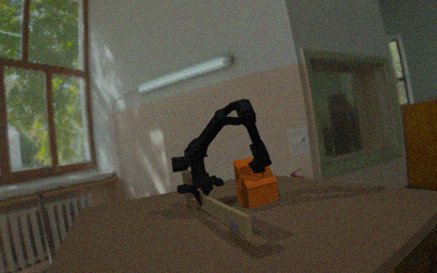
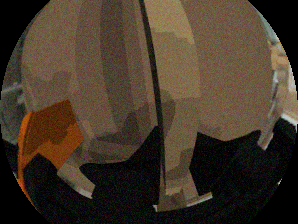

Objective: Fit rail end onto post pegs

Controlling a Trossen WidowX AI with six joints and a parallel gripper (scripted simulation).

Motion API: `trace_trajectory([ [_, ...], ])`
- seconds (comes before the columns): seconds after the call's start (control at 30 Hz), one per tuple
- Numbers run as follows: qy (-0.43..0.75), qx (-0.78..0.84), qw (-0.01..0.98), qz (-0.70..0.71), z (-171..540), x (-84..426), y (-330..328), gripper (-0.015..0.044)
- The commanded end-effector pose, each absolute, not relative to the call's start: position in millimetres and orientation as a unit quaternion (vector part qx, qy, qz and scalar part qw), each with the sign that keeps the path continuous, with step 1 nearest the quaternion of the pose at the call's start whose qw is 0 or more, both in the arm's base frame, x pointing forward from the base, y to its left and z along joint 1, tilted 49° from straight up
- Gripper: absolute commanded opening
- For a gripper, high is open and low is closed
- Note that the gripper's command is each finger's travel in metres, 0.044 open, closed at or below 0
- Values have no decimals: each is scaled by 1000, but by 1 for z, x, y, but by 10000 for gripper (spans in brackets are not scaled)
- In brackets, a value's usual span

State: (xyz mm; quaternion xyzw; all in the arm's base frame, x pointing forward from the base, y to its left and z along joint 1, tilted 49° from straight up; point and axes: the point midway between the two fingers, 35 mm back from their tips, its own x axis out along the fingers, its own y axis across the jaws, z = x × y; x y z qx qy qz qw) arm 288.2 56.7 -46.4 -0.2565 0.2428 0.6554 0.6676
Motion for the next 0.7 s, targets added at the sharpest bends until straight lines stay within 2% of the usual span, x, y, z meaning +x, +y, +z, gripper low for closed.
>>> trace_trajectory([
  [0.0,242,-259,669,654,-48,289,54,0],
  [0.67,242,-259,669,653,-51,290,49,0],
])
